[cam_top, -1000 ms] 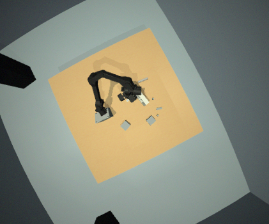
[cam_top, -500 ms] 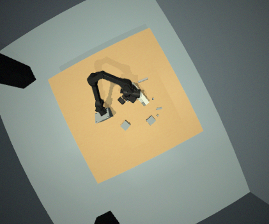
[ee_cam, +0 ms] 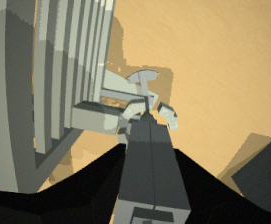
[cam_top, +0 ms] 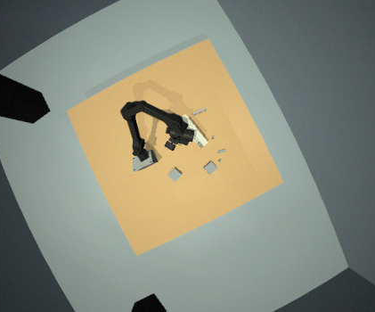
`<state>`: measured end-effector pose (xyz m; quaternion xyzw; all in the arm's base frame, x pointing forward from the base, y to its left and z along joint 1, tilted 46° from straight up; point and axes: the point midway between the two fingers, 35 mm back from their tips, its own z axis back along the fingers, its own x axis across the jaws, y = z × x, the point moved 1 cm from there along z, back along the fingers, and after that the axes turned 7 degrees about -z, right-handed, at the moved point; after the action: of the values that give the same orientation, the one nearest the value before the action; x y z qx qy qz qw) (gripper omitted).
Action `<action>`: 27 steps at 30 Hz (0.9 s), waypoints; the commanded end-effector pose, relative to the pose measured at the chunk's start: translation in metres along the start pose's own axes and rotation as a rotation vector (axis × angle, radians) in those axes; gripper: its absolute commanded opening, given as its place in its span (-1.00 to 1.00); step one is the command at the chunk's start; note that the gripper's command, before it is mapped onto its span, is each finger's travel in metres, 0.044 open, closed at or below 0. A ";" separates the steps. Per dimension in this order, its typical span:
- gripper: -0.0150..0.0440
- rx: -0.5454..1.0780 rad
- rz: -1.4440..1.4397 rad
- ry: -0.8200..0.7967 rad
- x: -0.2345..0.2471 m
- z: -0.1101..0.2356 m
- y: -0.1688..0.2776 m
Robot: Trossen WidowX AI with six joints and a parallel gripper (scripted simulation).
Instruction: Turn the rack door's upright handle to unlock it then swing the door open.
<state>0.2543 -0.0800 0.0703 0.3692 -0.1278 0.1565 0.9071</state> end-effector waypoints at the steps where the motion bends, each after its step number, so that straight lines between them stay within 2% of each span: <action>1: -0.42 -0.006 0.084 -0.003 -0.005 0.000 -0.004; 27: -0.42 -0.007 0.462 0.000 -0.052 0.000 -0.033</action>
<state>0.2206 -0.1084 0.0357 0.3342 -0.1984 0.3336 0.8589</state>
